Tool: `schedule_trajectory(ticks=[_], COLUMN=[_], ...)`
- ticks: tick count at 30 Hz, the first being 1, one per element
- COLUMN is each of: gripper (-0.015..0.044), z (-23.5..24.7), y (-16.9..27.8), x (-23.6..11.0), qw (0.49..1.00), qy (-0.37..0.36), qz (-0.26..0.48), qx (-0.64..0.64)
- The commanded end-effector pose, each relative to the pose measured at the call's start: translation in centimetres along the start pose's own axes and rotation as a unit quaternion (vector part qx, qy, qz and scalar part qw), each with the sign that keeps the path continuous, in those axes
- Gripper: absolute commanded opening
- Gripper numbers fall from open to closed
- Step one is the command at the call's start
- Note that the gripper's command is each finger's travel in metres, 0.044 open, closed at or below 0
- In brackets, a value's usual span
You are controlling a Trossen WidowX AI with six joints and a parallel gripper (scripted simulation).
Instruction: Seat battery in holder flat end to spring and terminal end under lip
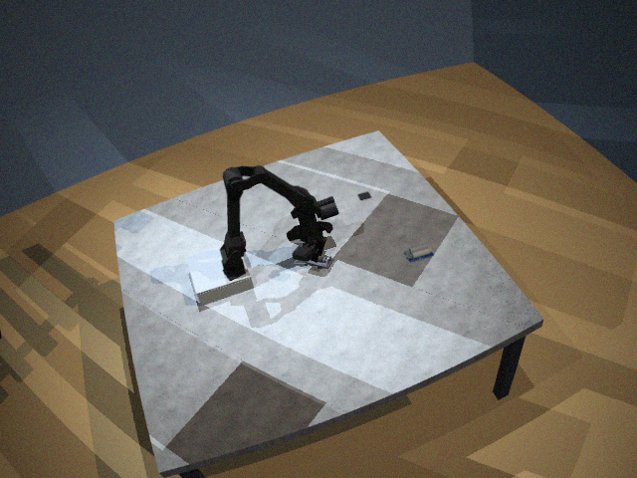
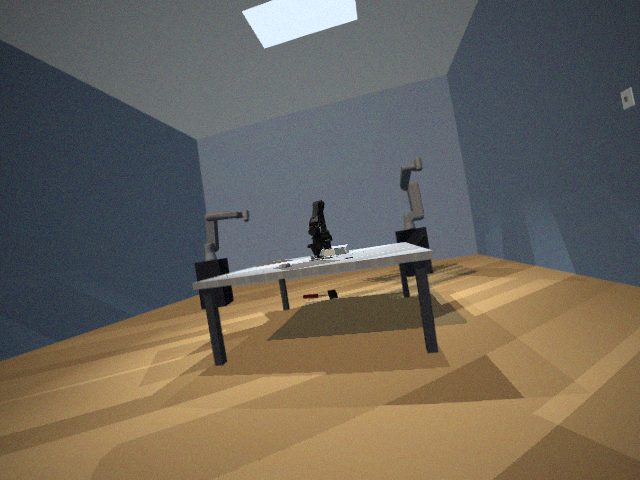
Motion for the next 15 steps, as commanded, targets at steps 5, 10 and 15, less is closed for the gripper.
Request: schedule_trajectory(ticks=[5, 10, 15], gripper=[0.0070, 0.0070, 0.0070], z=[0.09, 0.15, 0.17], y=[0.52, 0.94, 1.14], x=[0.24, 0.23, 0.24], qw=[0.999, 0.999, 0.999], qy=[0.007, 0.009, 0.009], qz=[-0.041, -0.050, -0.051], qx=[-0.004, -0.003, -0.003])
Point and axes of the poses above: the point midway between the two fingers, 35 mm back from their tips, its own x axis out along the fingers, its own z axis across the jaws, y = z × x, the point moved 10 cm from there along -x, back along the fingers, and after that the axes turned 10 degrees about -x, right-handed, at the moved point
